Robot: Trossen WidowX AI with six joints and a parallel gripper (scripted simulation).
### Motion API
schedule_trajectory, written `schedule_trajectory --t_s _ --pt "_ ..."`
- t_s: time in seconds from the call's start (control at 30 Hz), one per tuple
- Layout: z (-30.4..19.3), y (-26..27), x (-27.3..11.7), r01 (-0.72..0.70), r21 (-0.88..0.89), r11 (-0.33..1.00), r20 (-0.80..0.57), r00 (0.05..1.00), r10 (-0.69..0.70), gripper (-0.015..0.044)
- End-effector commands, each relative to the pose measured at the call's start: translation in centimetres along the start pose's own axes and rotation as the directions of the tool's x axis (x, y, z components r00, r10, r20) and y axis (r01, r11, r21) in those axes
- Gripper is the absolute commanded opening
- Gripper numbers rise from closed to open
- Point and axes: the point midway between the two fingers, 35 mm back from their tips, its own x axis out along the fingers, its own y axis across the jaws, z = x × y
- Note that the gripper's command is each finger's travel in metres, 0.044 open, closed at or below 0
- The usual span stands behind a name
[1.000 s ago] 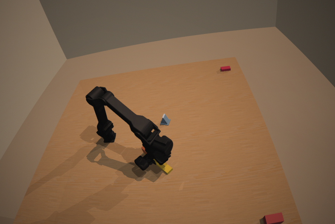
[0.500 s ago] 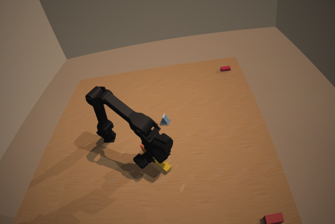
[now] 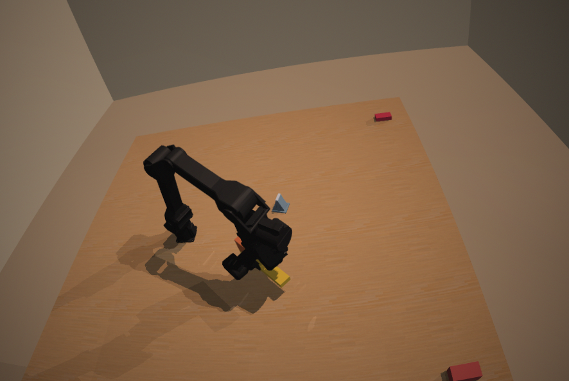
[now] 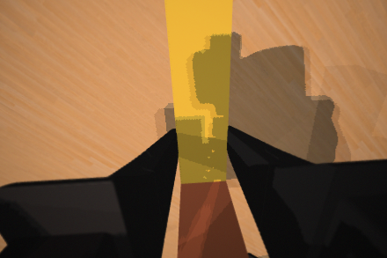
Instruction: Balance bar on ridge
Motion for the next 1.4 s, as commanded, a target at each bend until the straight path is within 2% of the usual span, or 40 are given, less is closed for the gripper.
schedule_trajectory --t_s 0.0,0.53,1.37 --pt "0.2 0.0 -1.7 -0.002 0.005 1.000 0.022 1.000 0.002 0.0000" --pt "-0.3 0.1 -4.6 -0.001 0.001 1.000 0.022 1.000 0.001 0.0000" --pt "-3.7 9.2 -4.7 -0.004 -0.190 0.982 0.020 1.000 0.008 0.0000"
